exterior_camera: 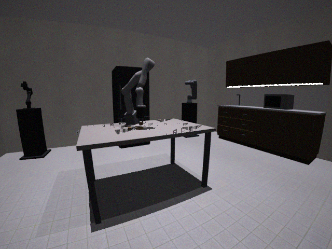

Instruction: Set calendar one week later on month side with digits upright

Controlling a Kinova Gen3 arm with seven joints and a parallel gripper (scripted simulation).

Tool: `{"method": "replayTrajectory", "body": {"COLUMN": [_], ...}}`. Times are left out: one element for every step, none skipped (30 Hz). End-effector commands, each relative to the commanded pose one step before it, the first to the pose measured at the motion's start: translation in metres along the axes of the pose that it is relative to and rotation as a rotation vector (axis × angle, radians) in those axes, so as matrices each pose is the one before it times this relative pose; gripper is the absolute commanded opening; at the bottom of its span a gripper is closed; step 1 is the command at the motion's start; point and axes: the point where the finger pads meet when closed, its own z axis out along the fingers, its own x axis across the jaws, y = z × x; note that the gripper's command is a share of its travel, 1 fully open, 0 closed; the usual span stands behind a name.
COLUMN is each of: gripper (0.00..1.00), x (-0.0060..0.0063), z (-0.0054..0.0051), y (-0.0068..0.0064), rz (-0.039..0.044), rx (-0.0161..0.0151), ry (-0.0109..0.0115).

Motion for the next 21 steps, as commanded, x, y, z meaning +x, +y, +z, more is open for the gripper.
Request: {"method": "replayTrajectory", "body": {"gripper": [0.57,0.57,0.57,0.57,0.57,0.57,0.57,0.57,0.57,0.57,0.57,0.57,0.57,0.57,0.57,0.57,0.57,0.57,0.57,0.57,0.57], "x": [0.00067,-0.00001,-0.00002,-0.00003,0.00001,0.00002,0.00001,0.00000,0.00000,0.00000,-0.00002,-0.00003,0.00001,0.00002,0.00001,-0.00001,-0.00002,0.00000,0.00002,0.00001,0.00000], "z": [0.00141,0.00053,0.00057,0.00061,0.00070,0.00076,0.00079,0.00081,0.00000,0.00000,0.00083,0.00084,0.00091,0.00094,0.00093,0.00092,0.00091,0.00092,0.00094,0.00090,0.00086], "y": [0.00042,0.00000,0.00000,-0.00001,0.00000,0.00000,0.00000,0.00000,0.00000,0.00000,0.00000,-0.00001,0.00000,0.00000,0.00000,0.00000,0.00000,0.00000,0.00000,0.00000,0.00000], "rz": [-0.00051,0.00001,0.00002,0.00004,-0.00002,-0.00003,-0.00002,0.00000,0.00000,0.00000,0.00002,0.00004,-0.00002,-0.00003,-0.00001,0.00001,0.00003,0.00000,-0.00003,-0.00001,0.00001], "rx": [-0.00100,0.00001,0.00002,0.00003,-0.00001,-0.00002,-0.00001,0.00000,0.00000,0.00000,0.00002,0.00003,-0.00001,-0.00002,-0.00001,0.00001,0.00002,0.00000,-0.00002,-0.00001,0.00000], "ry": [0.00226,-0.00003,-0.00006,-0.00010,0.00005,0.00008,0.00004,0.00000,0.00000,0.00000,-0.00005,-0.00010,0.00004,0.00008,0.00002,-0.00003,-0.00009,-0.00001,0.00008,0.00003,-0.00001]}}
